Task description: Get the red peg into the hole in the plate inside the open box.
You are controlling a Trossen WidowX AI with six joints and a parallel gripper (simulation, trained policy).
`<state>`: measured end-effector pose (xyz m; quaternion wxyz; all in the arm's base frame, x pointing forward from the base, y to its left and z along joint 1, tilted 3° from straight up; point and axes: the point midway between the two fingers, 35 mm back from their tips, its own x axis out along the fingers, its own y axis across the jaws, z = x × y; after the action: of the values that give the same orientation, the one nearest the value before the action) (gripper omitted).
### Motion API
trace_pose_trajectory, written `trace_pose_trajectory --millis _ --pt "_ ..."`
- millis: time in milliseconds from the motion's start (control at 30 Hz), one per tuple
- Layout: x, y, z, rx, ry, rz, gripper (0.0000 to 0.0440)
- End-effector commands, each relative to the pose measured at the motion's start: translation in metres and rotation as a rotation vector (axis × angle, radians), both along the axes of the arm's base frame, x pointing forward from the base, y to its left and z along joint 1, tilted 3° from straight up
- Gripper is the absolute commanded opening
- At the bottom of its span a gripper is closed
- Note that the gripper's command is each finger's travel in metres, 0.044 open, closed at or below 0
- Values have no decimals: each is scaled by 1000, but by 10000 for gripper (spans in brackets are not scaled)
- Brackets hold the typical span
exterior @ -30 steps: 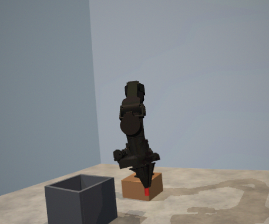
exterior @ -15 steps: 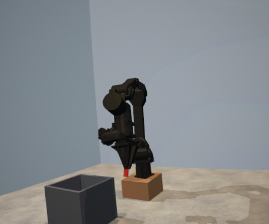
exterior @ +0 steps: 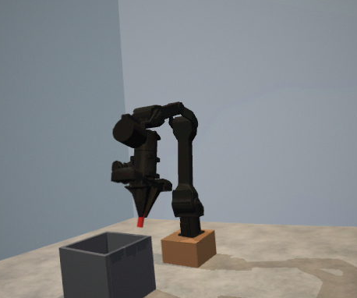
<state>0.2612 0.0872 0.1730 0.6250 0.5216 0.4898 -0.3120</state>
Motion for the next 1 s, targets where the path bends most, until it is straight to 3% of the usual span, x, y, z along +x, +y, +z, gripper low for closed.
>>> trace_pose_trajectory --millis 0,967 --pt "5 -14 -2 -30 19 -15 0" --pt "30 -76 -37 -89 162 -37 0"
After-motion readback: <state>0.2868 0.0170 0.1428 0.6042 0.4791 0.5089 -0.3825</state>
